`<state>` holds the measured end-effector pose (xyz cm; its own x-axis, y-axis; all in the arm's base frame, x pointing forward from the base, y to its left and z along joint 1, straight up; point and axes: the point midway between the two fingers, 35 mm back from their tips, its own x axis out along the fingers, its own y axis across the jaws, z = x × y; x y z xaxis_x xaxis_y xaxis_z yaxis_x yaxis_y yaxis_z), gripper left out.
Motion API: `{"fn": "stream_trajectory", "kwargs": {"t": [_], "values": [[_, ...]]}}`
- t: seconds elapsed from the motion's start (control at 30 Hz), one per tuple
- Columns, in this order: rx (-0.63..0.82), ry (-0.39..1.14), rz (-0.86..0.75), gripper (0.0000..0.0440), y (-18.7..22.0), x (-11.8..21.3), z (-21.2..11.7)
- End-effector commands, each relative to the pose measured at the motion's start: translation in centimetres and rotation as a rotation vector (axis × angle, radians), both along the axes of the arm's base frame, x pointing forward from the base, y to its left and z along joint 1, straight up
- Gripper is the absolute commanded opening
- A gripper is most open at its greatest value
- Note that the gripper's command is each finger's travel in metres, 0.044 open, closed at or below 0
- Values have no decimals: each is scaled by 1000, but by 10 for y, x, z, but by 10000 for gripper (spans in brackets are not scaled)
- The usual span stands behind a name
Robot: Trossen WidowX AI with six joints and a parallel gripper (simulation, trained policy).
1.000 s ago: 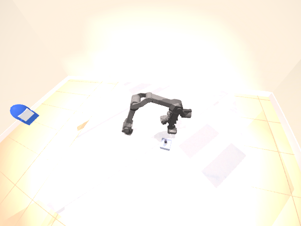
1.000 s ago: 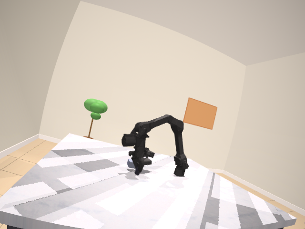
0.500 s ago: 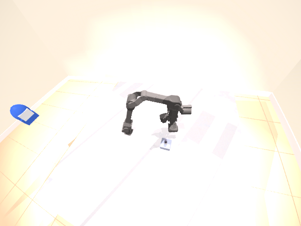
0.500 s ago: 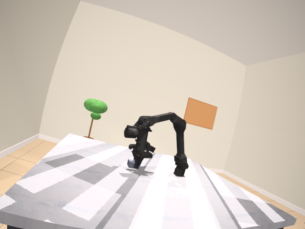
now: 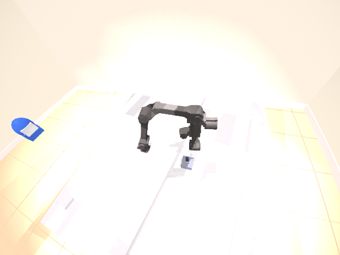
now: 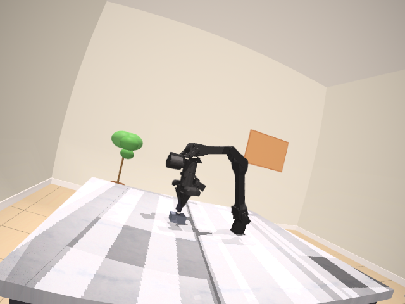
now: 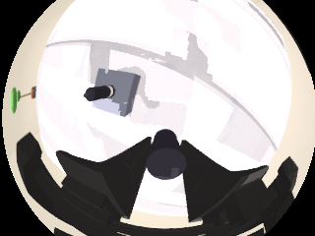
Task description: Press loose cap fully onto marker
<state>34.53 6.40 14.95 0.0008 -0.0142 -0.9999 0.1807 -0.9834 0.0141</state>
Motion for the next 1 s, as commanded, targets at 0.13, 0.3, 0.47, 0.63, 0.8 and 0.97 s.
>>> {"fn": "stream_trajectory", "kwargs": {"t": [0.13, 0.3, 0.47, 0.63, 0.8, 0.97], "values": [[14, 2, -65, 8, -24, -5, 22], [13, 15, -120, 1, -43, -10, 30], [11, 28, -183, 0, -64, -16, 35], [11, 40, -245, 0, -85, -22, 39], [16, 50, -290, 0, -98, -27, 40], [27, 74, -305, 0, -100, -29, 32]]}}
